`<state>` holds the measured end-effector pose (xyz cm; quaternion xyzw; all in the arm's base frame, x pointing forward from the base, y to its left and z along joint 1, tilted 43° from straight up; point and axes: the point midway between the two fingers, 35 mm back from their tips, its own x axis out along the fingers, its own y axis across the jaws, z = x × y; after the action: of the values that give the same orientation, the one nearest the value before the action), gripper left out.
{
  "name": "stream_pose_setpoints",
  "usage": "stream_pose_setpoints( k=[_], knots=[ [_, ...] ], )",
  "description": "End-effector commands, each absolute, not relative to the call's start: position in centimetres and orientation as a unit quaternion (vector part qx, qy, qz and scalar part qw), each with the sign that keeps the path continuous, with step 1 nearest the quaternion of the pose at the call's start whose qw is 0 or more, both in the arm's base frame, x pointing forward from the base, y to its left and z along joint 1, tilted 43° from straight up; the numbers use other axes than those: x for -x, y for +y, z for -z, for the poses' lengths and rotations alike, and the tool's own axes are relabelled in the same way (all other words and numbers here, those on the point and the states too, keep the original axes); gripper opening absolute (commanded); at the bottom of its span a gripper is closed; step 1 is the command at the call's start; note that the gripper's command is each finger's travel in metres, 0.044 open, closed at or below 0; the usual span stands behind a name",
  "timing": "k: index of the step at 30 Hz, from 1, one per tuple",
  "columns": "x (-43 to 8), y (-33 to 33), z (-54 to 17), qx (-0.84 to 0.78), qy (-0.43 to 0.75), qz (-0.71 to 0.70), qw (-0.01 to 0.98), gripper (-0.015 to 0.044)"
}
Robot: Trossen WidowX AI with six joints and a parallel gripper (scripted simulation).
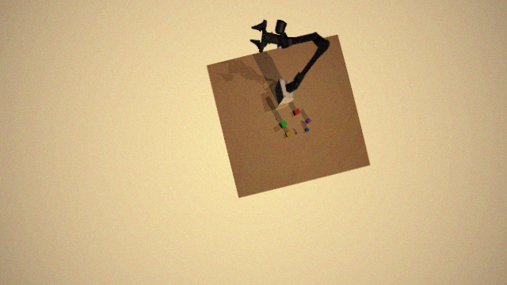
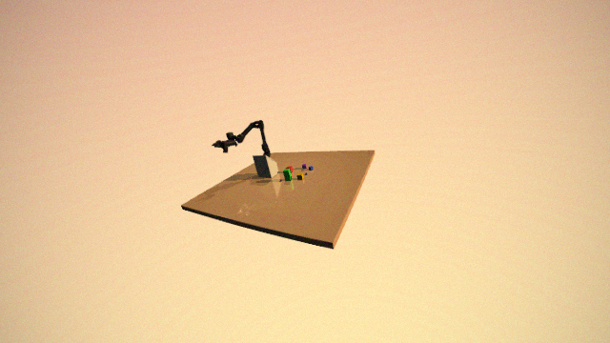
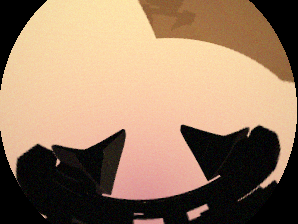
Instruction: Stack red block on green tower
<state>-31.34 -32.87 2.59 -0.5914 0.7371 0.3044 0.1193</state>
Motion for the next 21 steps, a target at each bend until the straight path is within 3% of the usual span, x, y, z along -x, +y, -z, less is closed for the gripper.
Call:
stream_pose_setpoints(
  k=[1,21],
  knots=[
    [31.2,-33.0,-2.6,0.594,0.735,-0.307,0.118,0.0426],
    [10.3,-39.6,-1.5,0.774,0.39,-0.489,-0.101,0.044]
  ],
)
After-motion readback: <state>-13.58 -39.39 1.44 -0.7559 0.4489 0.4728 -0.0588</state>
